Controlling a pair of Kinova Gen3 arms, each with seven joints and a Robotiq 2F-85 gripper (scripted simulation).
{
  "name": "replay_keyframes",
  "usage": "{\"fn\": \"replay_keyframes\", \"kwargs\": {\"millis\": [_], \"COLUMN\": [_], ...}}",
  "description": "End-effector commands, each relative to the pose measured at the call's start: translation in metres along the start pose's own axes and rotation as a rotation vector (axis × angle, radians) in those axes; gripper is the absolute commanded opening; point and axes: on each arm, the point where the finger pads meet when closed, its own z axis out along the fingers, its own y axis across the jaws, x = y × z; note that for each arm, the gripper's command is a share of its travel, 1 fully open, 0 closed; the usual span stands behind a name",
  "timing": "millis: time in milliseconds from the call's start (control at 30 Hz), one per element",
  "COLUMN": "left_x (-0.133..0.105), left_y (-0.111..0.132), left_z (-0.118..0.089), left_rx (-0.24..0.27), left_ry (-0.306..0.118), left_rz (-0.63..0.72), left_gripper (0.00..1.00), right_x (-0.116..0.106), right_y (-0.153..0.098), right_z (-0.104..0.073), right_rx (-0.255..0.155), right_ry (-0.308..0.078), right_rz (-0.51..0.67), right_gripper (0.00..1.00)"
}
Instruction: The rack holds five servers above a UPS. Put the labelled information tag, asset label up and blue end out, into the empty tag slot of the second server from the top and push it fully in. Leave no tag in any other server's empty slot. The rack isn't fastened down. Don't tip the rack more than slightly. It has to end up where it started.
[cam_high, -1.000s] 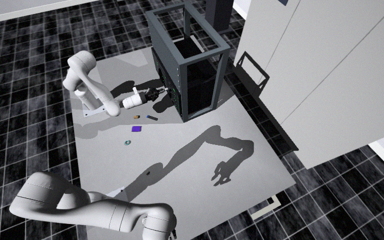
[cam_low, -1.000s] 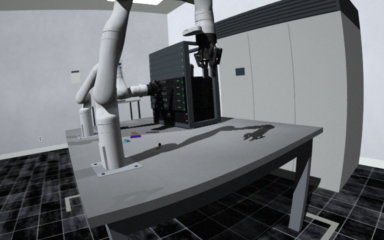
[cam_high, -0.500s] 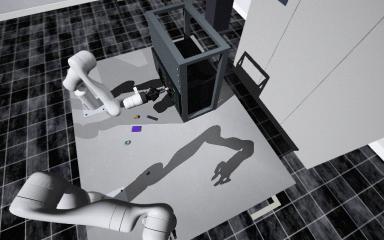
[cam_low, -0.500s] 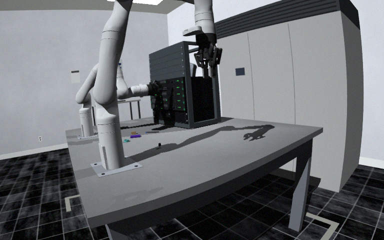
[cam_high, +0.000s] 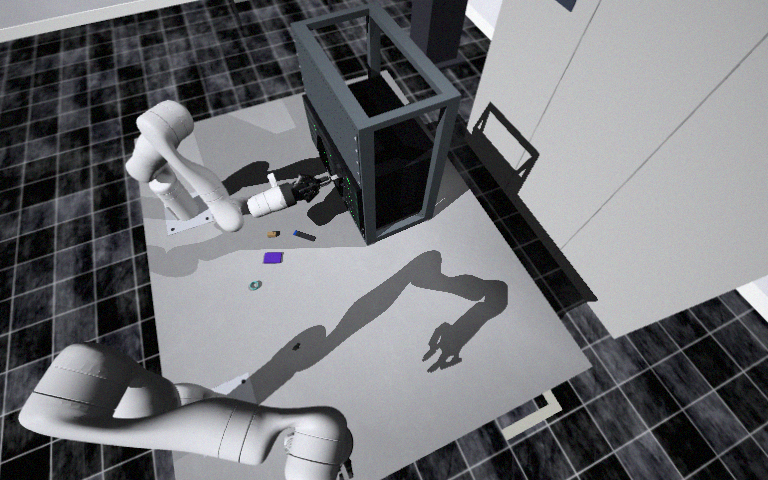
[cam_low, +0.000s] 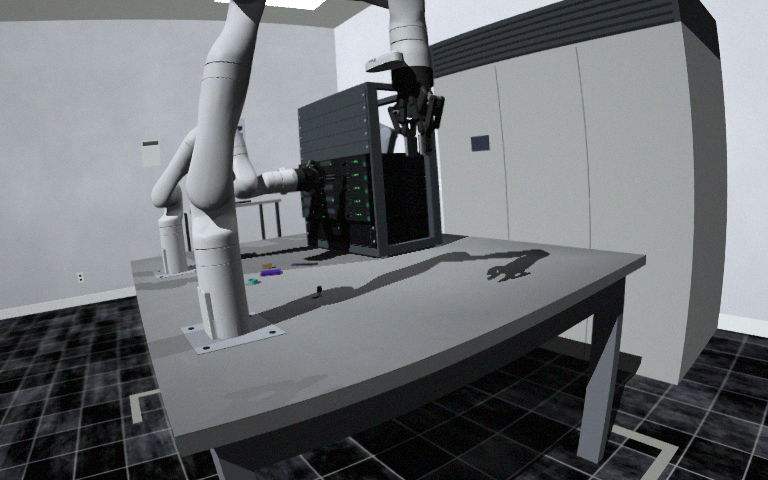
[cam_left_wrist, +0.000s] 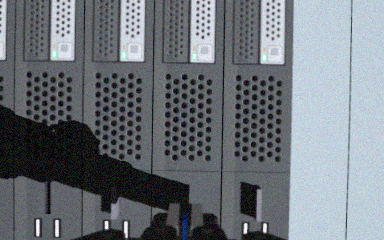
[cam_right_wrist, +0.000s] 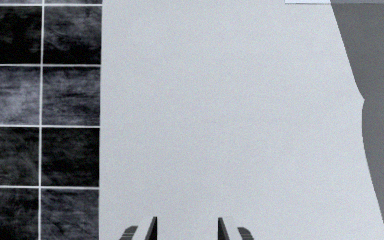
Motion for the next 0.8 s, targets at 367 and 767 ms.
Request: {"fn": "replay_keyframes", "kwargs": {"millis": [367, 767], "left_x": [0.0, 0.0], "left_y": [0.001, 0.001], "left_z": [0.0033, 0.006], "left_rx": [-0.001, -0.001], "left_ry": [0.0, 0.0], "left_rz": [-0.001, -0.001], "left_gripper": [0.015, 0.015], "right_x": [-0.0002, -0.0002], "right_y": [-0.0002, -0.0002], "right_z": [-0.0007, -0.0007], "right_rx": [0.001, 0.001], "right_ry": [-0.002, -0.002], "right_rz": [0.0, 0.0], "right_gripper": [0.396, 0.396]}}
